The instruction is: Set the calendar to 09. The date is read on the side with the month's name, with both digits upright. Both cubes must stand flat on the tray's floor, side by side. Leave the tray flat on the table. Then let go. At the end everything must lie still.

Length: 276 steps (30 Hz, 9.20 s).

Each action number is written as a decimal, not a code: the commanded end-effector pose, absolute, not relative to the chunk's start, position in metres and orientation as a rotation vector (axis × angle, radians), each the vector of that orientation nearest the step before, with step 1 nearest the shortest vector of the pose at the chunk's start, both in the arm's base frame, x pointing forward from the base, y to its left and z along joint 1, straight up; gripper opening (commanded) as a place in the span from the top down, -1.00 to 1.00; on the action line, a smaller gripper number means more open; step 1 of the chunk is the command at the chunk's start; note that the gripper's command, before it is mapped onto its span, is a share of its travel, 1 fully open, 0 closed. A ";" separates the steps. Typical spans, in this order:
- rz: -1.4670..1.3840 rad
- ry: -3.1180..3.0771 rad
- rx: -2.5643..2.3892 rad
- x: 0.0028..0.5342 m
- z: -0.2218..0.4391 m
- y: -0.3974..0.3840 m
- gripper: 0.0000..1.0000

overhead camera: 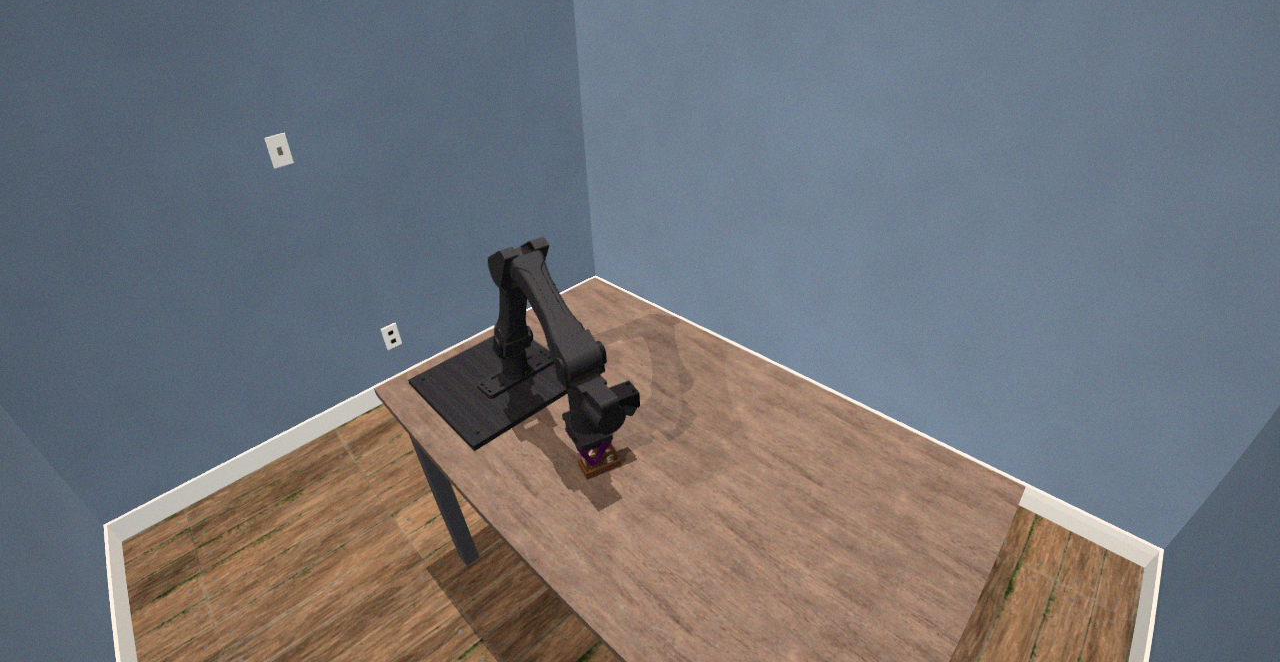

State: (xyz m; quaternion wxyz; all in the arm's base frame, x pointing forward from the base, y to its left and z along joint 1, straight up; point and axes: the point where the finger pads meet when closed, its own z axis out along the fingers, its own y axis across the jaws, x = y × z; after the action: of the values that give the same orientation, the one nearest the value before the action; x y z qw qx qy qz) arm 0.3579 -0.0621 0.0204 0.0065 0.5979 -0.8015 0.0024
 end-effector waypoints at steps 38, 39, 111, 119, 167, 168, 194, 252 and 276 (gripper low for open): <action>0.011 -2.520 1.880 0.360 0.016 -0.061 0.45; 0.011 -2.520 1.880 0.360 0.016 -0.061 0.45; 0.011 -2.520 1.880 0.360 0.016 -0.061 0.30; 0.011 -2.520 1.880 0.360 0.016 -0.061 0.14; 0.011 -2.520 1.880 0.360 0.106 -0.060 -1.00; 0.011 -2.520 1.880 0.360 0.106 -0.060 -1.00; 0.011 -2.520 1.880 0.360 0.106 -0.060 -1.00; 0.011 -2.520 1.880 0.360 0.106 -0.060 -1.00; 0.011 -2.520 1.880 0.360 0.106 -0.060 -1.00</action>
State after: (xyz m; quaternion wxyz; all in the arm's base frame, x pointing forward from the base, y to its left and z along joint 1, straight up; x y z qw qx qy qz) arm 0.3574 -0.0621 0.0982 0.0107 0.5977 -0.8016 -0.0020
